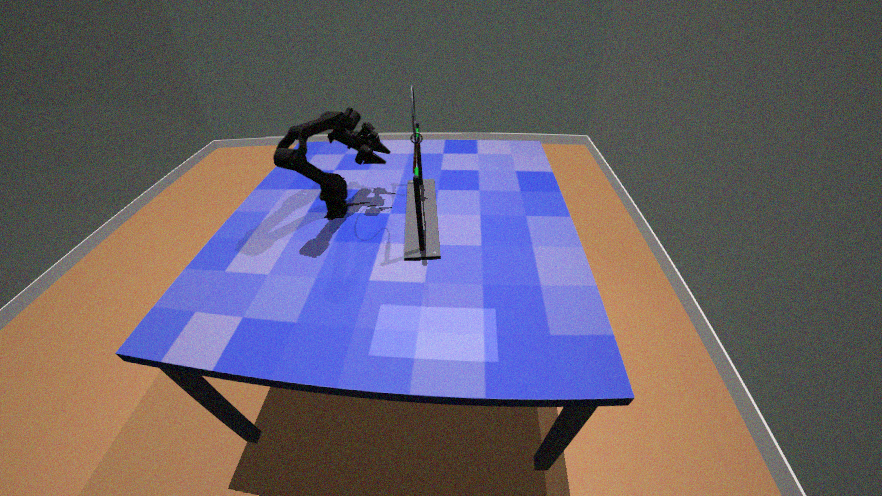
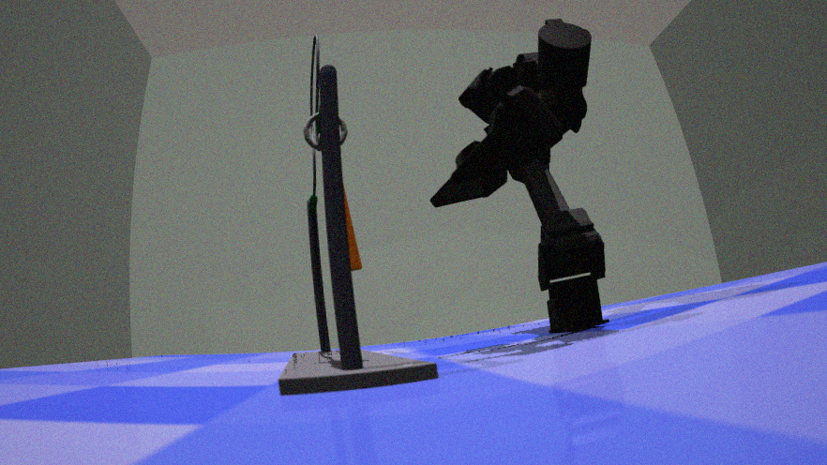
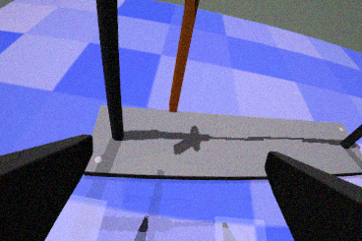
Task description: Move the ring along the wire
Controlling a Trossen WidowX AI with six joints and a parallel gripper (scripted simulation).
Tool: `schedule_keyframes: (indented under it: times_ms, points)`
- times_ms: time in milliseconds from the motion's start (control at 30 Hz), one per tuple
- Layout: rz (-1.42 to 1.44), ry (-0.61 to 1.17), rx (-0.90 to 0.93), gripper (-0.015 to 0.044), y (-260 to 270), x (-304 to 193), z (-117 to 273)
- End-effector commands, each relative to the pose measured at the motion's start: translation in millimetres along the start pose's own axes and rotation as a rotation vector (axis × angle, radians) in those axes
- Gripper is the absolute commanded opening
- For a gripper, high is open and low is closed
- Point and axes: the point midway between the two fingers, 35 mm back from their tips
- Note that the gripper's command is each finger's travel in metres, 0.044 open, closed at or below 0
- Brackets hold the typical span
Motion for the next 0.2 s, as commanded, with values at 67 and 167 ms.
schedule_keyframes:
  times_ms: [67, 167]
  points:
    - [-0.003, -0.005, -0.004, 0.044, -0.5, 0.8, 0.1]
    - [-0.003, -0.005, -0.004, 0.044, -0.5, 0.8, 0.1]
Point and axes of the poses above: the point midway between the two fingers, 35 mm back from their tips, its own z axis back along the fingers, its own y axis across the jaws, x = y × z, and after that the axes turned 3 degrees about -z, right-handed
